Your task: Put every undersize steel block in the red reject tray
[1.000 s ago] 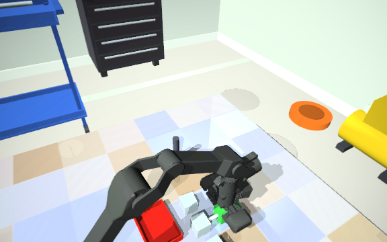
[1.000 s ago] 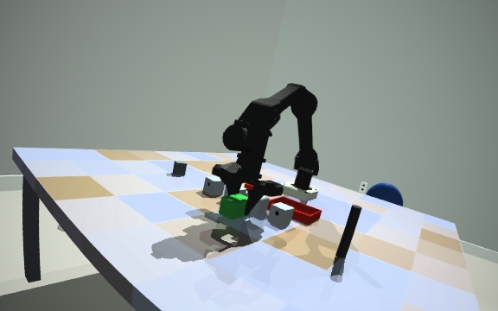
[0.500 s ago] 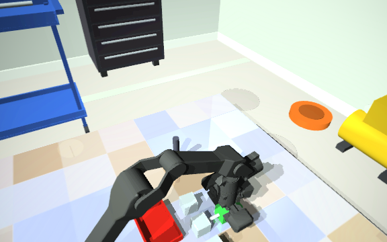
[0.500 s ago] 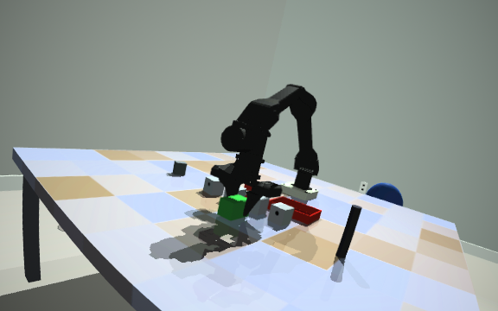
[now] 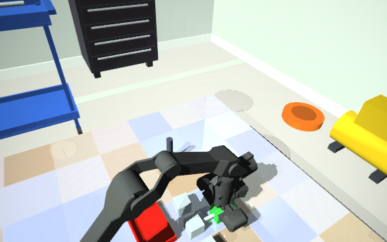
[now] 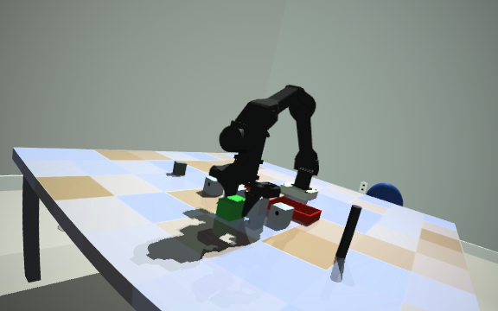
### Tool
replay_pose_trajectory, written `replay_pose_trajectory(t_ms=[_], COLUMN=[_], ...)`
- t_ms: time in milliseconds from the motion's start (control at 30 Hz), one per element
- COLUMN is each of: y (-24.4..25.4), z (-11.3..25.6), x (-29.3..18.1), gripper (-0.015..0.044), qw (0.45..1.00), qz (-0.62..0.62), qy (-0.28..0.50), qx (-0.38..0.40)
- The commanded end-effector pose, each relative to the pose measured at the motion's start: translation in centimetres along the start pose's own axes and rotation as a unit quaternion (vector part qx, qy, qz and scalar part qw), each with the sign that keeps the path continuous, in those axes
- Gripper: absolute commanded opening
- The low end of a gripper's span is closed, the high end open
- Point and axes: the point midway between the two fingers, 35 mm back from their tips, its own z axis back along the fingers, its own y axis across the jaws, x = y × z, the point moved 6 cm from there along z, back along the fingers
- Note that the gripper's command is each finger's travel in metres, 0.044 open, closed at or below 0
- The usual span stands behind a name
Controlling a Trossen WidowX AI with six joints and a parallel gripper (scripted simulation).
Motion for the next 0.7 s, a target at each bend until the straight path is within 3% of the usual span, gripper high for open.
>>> replay_pose_trajectory(t_ms=[0,667], y=[-0.01,-0.01], z=[0.52,0.54], x=[0.3,0.76], gripper=[0.0,0.0], qw=[1.0,1.0], qz=[0.001,0.001], qy=[-0.007,-0.008], qx=[-0.001,-0.001])
